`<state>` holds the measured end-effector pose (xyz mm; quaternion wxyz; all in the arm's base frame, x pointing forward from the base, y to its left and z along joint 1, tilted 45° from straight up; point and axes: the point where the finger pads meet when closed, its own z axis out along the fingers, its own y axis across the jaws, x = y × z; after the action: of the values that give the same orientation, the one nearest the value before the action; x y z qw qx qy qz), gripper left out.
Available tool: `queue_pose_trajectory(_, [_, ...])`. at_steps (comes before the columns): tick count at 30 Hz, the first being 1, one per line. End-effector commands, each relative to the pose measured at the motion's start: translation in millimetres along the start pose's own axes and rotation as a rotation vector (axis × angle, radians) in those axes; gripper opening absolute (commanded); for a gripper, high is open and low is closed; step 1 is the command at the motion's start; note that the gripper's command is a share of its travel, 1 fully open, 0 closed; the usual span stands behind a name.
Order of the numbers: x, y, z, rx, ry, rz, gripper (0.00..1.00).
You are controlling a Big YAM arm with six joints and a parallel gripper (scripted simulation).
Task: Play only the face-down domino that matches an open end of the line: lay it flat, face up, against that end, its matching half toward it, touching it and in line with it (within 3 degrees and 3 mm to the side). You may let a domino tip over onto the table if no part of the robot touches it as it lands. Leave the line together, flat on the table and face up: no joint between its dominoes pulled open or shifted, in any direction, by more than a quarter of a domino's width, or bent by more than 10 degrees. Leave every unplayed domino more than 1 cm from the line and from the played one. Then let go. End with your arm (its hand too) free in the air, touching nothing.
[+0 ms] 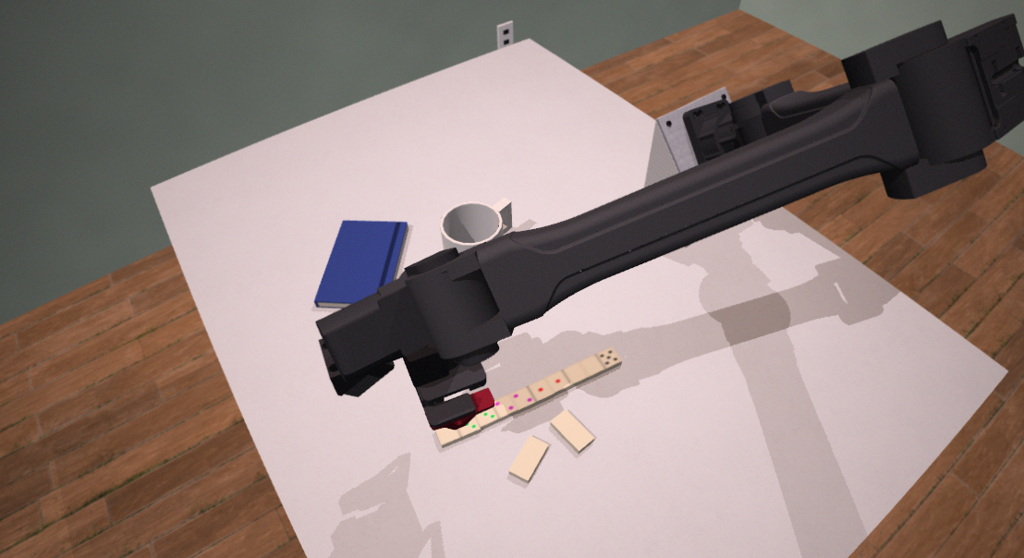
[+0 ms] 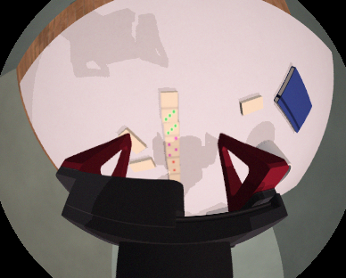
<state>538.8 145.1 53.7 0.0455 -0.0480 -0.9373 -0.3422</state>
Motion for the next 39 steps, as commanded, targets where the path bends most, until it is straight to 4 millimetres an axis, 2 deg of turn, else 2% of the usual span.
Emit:
queue_pose_trajectory(1, [-4.3,10.5,-5.4,-0.007,-0.029,-0.021,0.94])
queue_pose_trajectory(11, [-4.6,13.8,-4.6,-0.010,-0.037,-0.029,0.94])
queue_pose_trajectory(12, [-2.3,3.5,0.9,-0.004,-0.019,-0.016,0.94])
queue_pose_trajectory(21, [-0.6,13.6,-1.2,-0.010,-0.040,-0.034,0.94])
queue_pose_trajectory(28, [-0.6,13.6,-1.2,-0.010,-0.040,-0.034,0.94])
queue_pose_trajectory(29, [1.6,-1.0,7.2,-0.003,-0.015,-0.013,0.94])
queue_pose_trajectory(39, [1.6,-1.0,7.2,-0.003,-0.015,-0.013,0.94])
